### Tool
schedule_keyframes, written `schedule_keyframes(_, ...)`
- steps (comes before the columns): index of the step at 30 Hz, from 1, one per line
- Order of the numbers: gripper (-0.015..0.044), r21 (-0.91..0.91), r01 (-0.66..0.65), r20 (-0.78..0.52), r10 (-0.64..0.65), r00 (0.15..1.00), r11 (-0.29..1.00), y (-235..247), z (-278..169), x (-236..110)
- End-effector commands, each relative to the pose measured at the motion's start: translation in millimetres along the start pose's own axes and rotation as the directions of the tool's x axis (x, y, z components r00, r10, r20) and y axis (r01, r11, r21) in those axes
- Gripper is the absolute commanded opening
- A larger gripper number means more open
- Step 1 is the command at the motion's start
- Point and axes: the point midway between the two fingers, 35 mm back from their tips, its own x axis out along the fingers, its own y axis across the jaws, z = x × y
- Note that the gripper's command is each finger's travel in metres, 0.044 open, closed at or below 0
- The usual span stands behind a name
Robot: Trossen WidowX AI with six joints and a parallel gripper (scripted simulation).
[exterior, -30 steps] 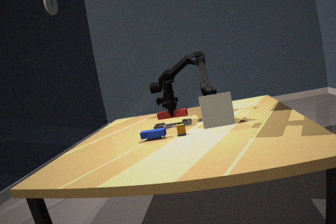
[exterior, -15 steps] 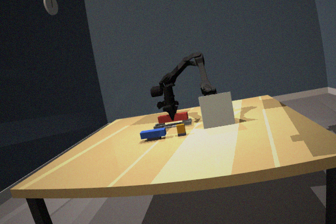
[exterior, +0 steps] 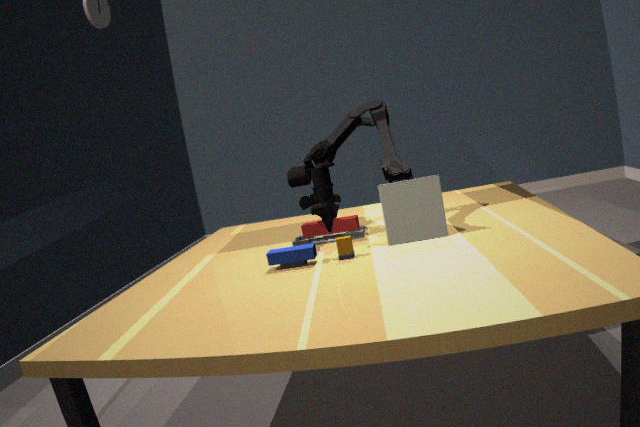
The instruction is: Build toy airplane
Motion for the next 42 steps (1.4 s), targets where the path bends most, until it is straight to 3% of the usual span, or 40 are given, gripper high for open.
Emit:
schedule_keyframes(1, 0.0043, 0.001, 0.0, 0.001, 0.0, 1.0, 1.0, 0, 0, -1)
schedule_keyframes(2, 0.0017, 0.001, 0.0, 0.001, 0.0, 1.0, 1.0, 0, 0, -1)
schedule_keyframes(18, 0.0437, 0.001, 0.0, 0.001, 0.0, 1.0, 1.0, 0, 0, -1)
schedule_keyframes(26, 0.044, 0.001, -0.001, 0.001, 0.001, 1.0, 1.0, 0, 1, -3)
schedule_keyframes(33, 0.044, -0.003, -0.005, 0.003, 0.005, 1.0, 1.0, 1, 0, -104)
schedule_keyframes(42, 0.044, -0.048, -0.004, 0.004, 0.005, 1.0, 0.999, 4, 4, -105)
